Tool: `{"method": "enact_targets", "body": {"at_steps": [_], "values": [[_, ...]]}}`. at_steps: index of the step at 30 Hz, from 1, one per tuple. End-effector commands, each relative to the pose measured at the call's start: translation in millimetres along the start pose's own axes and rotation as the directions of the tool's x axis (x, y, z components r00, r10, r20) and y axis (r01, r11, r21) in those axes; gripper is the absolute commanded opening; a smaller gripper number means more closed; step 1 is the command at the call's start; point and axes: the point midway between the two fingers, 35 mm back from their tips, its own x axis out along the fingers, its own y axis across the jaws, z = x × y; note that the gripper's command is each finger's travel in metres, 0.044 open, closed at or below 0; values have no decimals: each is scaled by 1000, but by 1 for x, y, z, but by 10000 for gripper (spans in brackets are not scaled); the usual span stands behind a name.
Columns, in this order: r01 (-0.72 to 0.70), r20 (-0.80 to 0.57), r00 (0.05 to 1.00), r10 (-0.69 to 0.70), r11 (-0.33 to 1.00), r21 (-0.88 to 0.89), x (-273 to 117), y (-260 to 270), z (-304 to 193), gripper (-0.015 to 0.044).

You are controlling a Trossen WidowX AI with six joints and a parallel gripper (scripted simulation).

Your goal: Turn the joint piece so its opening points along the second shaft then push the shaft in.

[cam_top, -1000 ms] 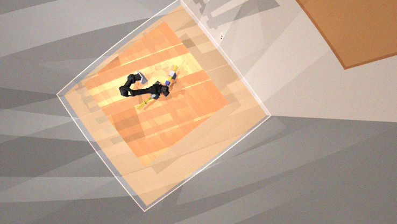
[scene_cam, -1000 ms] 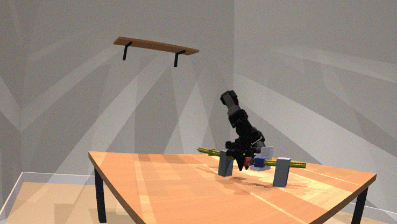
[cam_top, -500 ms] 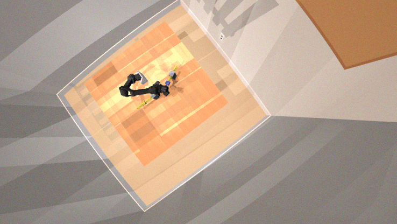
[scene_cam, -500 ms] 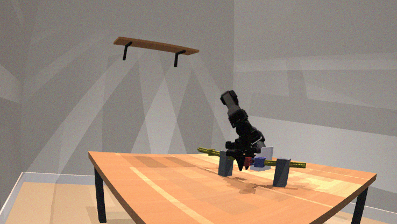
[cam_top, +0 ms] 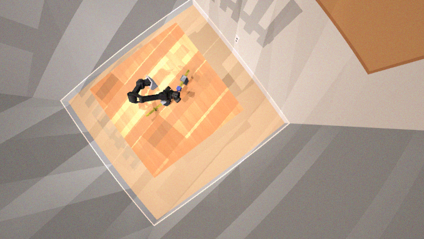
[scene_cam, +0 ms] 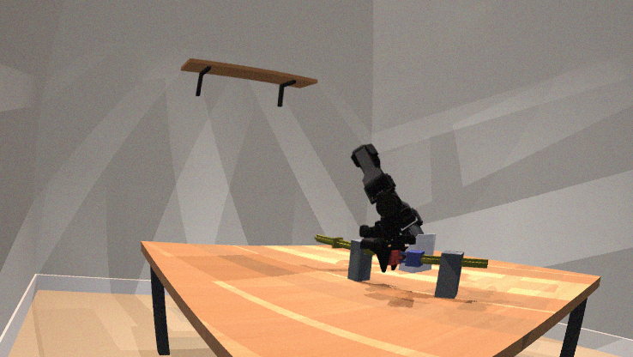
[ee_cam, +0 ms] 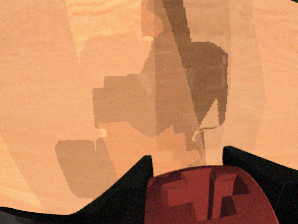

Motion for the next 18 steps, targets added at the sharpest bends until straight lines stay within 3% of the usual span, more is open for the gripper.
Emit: {"method": "enact_targets", "body": {"at_steps": [1, 12, 18], "values": [[-1, 4, 1000, 2, 1000, -3, 0, 0, 1, 182], [0, 0, 1000, 0, 1000, 0, 0, 0, 0, 147], [0, 0, 1000, 0, 1000, 0, 0, 0, 0, 0]]}}
